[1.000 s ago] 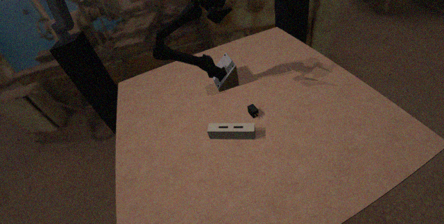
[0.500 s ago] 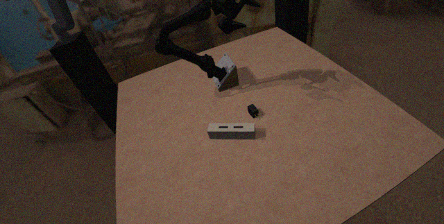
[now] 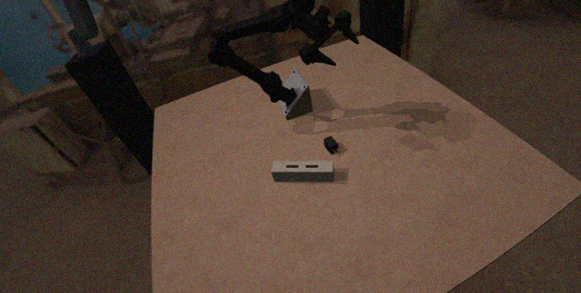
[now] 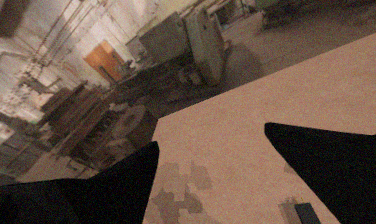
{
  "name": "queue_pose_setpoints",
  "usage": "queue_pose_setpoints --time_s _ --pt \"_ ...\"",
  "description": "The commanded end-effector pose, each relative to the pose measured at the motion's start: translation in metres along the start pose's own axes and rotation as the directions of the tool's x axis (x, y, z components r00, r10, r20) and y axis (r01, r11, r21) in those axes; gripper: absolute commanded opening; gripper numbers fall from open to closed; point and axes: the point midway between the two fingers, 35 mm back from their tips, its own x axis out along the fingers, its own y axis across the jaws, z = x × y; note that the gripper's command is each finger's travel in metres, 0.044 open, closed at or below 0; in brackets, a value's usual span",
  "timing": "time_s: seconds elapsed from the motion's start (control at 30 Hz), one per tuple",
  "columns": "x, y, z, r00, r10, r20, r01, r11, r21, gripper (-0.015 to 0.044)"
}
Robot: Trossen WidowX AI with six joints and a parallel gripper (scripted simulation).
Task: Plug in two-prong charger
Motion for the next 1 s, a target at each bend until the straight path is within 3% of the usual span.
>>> queue_pose_setpoints --time_s 0.0,0.5,0.97 --pt "0.015 -0.008 -0.009 0.998 -0.030 -0.060 0.029 1.000 -0.012 0.0440" --pt "0.070 -0.055 -0.068 0.914 -0.186 -0.360 0.151 0.981 -0.123 0.0440" --pt "0.096 -0.106 -0.129 0.720 -0.303 -0.624 0.217 0.953 -0.213 0.0440"
